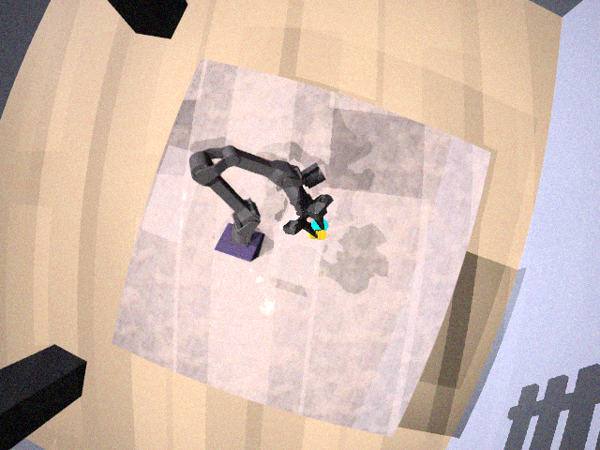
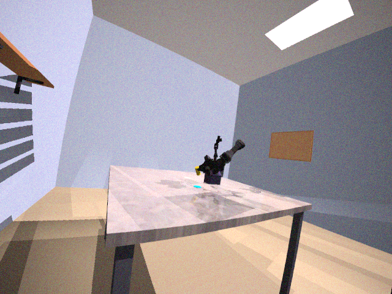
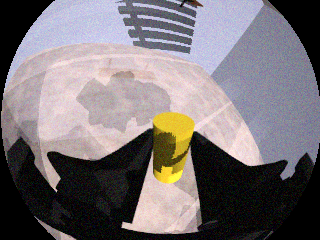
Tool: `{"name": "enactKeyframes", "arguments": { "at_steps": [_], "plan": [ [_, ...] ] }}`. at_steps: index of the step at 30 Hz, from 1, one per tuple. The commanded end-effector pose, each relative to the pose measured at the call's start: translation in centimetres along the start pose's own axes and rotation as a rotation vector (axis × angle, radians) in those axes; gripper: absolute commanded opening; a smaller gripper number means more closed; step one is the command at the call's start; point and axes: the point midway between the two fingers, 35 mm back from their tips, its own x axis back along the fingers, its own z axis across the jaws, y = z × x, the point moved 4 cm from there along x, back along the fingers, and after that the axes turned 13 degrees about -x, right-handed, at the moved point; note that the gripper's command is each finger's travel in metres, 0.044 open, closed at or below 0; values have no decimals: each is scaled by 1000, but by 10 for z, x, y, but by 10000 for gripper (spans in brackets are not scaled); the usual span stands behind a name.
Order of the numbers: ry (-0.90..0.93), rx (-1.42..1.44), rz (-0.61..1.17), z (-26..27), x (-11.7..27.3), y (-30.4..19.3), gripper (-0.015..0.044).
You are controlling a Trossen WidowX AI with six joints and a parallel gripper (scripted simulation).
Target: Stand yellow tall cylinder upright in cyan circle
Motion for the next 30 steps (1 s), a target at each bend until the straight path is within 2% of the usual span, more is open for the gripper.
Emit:
{"name": "enactKeyframes", "arguments": {
  "at_steps": [1, 30],
  "plan": [
    [13, -18, -23, 0, 1, 1, 105],
    [129, -150, -159, 0, 12, -1, 105]
  ]
}}
